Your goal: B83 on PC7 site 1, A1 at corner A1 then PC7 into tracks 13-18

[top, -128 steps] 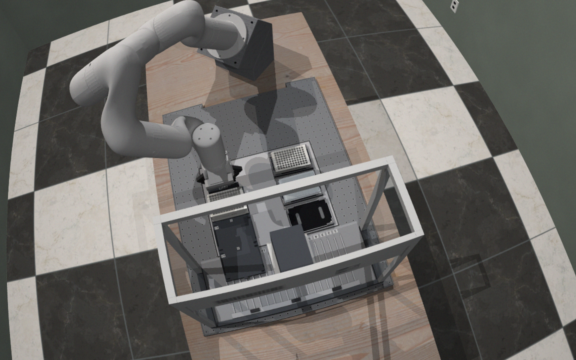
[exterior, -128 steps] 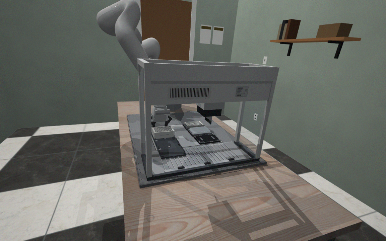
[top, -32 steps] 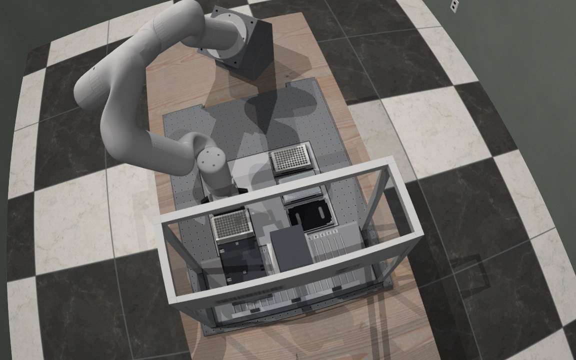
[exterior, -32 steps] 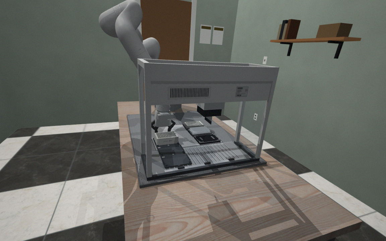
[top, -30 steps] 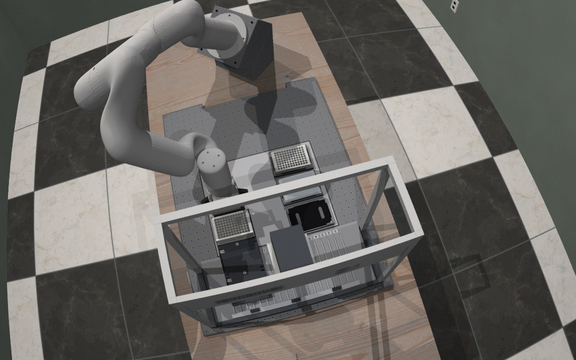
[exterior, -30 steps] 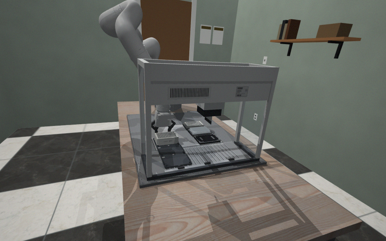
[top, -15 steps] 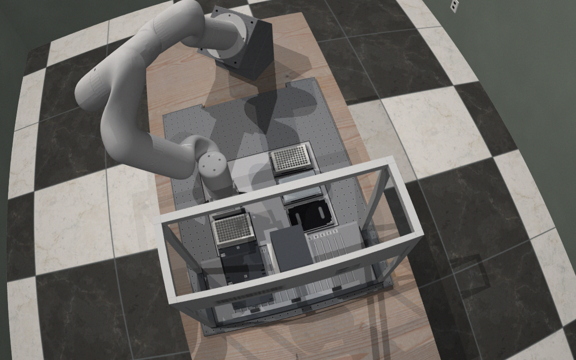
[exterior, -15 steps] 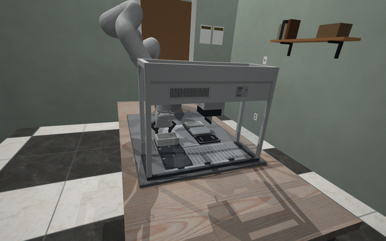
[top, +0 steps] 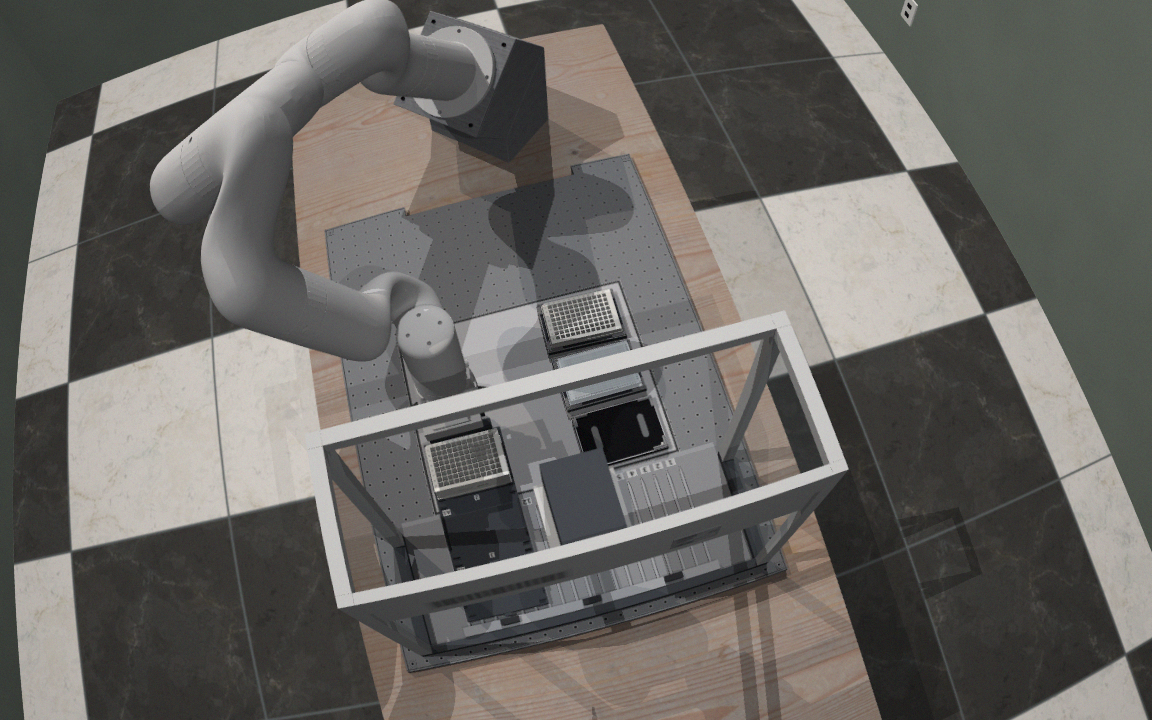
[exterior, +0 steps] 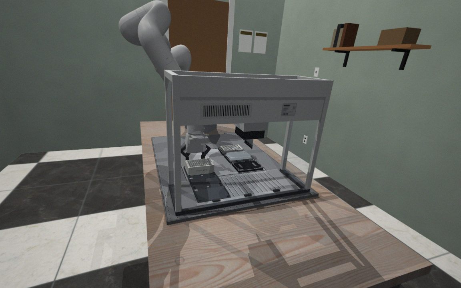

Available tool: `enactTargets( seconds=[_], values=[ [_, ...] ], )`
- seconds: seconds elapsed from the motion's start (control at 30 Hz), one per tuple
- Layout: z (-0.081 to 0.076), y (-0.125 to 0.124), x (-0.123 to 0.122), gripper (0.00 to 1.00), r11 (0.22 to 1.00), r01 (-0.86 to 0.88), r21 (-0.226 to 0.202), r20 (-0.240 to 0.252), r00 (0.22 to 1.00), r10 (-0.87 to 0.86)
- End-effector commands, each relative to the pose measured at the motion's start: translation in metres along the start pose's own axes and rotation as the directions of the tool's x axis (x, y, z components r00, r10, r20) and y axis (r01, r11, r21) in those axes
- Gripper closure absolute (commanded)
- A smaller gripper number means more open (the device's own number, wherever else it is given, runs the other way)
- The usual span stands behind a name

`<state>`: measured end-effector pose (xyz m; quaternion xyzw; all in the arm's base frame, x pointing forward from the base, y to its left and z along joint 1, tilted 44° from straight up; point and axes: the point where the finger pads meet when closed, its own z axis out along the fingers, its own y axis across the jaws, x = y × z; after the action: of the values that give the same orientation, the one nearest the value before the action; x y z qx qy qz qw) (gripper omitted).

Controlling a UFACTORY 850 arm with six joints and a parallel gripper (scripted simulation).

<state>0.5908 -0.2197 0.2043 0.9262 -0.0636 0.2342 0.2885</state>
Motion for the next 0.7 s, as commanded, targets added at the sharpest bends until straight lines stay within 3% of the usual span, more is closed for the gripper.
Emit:
enactTargets(
  seconds=[0.0,0.67],
  values=[
    [-0.0005,0.0001,0.0021,0.18,1.000,0.000,0.000,-0.001,1.000,0.000],
    [-0.0005,0.0001,0.0082,0.18,1.000,0.000,0.000,-0.001,1.000,0.000]
  ],
)
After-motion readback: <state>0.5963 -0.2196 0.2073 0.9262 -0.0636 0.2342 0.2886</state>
